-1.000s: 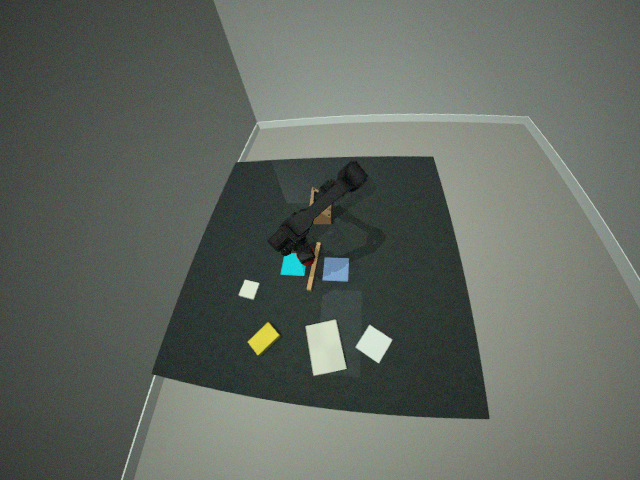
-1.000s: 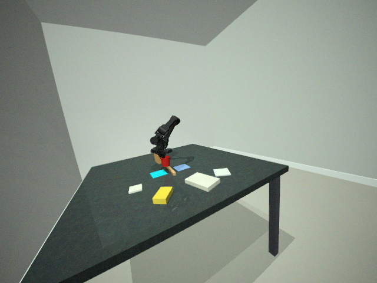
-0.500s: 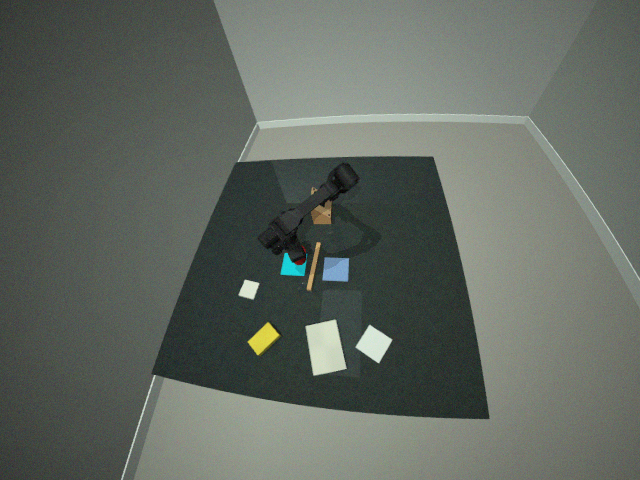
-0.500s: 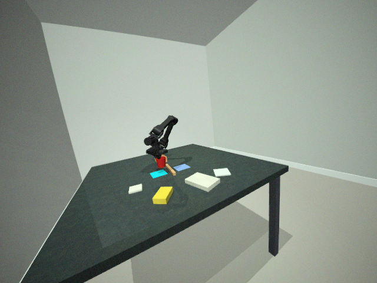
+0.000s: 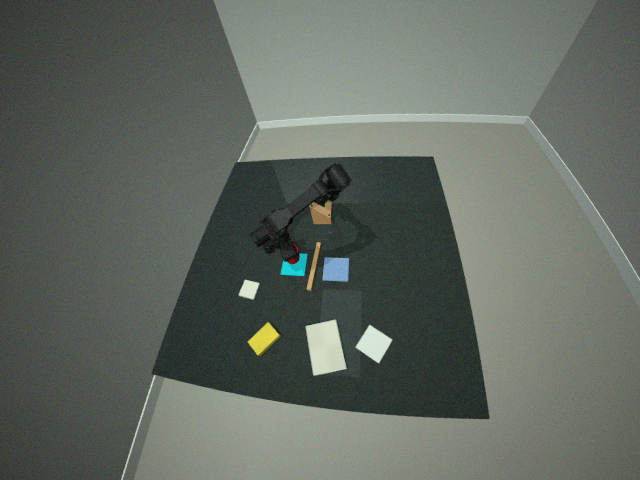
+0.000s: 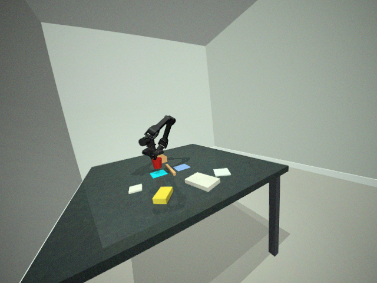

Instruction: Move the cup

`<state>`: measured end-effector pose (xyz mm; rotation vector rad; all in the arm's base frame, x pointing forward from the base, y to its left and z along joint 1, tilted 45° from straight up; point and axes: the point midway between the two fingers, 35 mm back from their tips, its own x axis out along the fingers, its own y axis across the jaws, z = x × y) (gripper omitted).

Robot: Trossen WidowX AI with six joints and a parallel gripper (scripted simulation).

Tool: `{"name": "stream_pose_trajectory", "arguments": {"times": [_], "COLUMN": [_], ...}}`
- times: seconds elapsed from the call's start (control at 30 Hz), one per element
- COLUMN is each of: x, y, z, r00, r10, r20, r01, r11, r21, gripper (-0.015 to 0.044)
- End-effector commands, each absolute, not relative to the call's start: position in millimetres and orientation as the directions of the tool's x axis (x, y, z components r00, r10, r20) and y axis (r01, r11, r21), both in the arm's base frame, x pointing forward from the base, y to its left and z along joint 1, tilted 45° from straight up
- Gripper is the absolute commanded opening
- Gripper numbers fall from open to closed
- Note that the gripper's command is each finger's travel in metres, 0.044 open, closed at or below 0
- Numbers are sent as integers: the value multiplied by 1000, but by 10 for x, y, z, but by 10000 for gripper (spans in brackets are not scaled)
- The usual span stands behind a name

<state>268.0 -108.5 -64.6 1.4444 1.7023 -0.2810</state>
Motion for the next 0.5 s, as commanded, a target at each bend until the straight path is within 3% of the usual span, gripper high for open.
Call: {"name": "stream_pose_trajectory", "arguments": {"times": [0.0, 0.47], "x": [2692, 2704], "y": [-1086, -925], "z": [-674, -870], "r00": [44, 45], "r10": [690, 690], "r20": [-723, -722], "r01": [884, 884], "r11": [309, 309], "r21": [350, 350], "gripper": [0, 0]}}
